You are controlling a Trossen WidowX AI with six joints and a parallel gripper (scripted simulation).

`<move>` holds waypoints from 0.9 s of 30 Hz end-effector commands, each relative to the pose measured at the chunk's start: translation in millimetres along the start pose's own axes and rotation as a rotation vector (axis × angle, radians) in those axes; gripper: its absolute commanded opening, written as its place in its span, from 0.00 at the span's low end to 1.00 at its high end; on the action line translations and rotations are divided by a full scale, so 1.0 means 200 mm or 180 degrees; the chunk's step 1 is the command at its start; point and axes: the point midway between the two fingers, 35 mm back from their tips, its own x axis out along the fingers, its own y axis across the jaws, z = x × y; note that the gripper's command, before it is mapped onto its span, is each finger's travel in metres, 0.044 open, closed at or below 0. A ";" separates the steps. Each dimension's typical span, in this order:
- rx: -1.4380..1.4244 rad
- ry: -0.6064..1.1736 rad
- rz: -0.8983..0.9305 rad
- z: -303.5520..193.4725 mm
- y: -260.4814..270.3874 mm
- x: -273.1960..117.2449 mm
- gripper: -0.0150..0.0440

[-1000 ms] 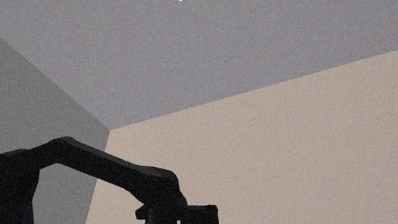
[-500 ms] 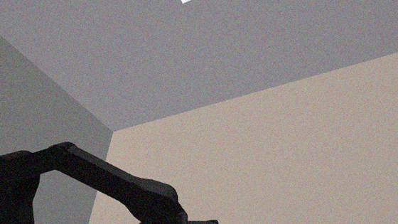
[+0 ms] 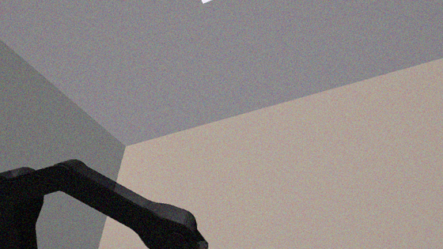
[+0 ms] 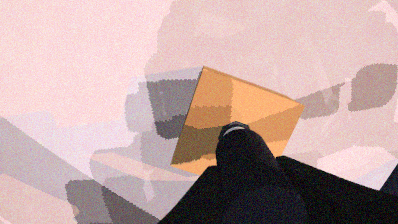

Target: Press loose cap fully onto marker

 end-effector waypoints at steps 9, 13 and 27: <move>0.0001 0.0000 0.0001 0.00 0.00 0.00 0.74; 0.0001 0.0000 0.0001 0.00 0.00 0.00 0.92; -0.0003 0.0008 0.0002 0.00 0.00 -0.37 1.00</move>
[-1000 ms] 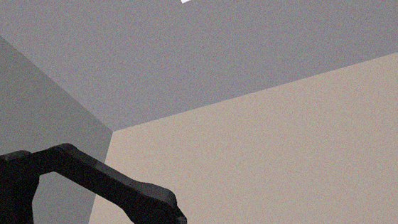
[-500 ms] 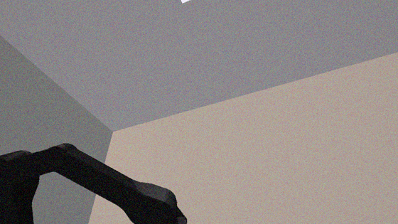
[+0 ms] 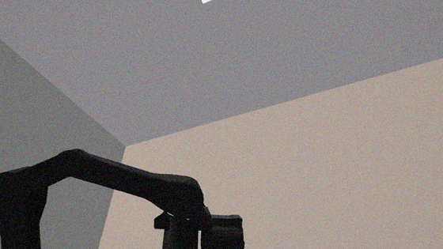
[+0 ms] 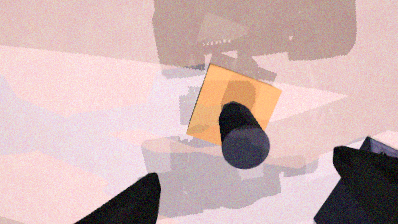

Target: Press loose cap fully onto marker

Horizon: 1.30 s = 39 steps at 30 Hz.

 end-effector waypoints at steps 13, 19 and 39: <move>-0.2449 0.0021 -0.0036 0.00 -0.01 -0.04 0.56; -0.3444 0.0023 -0.0034 0.00 -0.01 -0.03 0.29; -0.3443 0.0022 -0.0034 0.00 -0.01 0.00 0.25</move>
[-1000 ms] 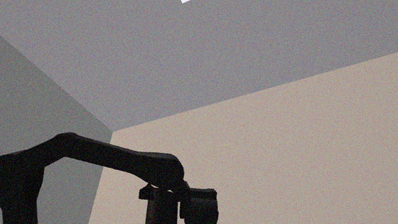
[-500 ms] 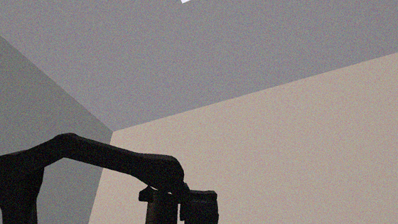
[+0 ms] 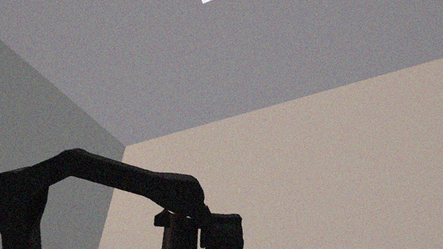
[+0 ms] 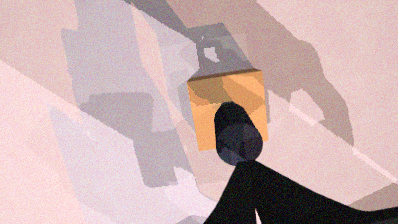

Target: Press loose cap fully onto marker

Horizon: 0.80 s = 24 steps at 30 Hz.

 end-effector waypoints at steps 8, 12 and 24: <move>-0.0018 0.0000 -0.0013 0.00 0.00 0.08 0.25; -0.0017 0.0000 -0.0013 0.00 0.00 0.10 0.25; -0.0017 -0.0001 -0.0015 0.00 0.00 0.19 0.25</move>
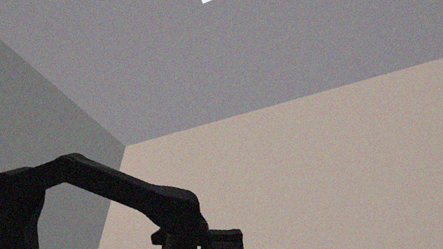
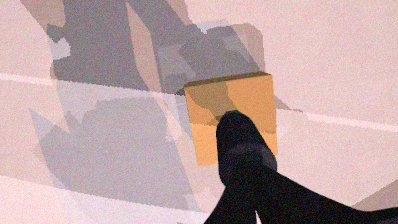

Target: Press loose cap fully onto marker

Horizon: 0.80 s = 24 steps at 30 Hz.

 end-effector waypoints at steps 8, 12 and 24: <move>0.0003 -0.0027 0.0010 0.01 0.01 0.01 0.25; -0.0032 -0.0041 0.0015 0.01 0.01 -0.03 0.25; -0.0320 -0.0149 0.0023 0.00 0.01 -0.43 0.30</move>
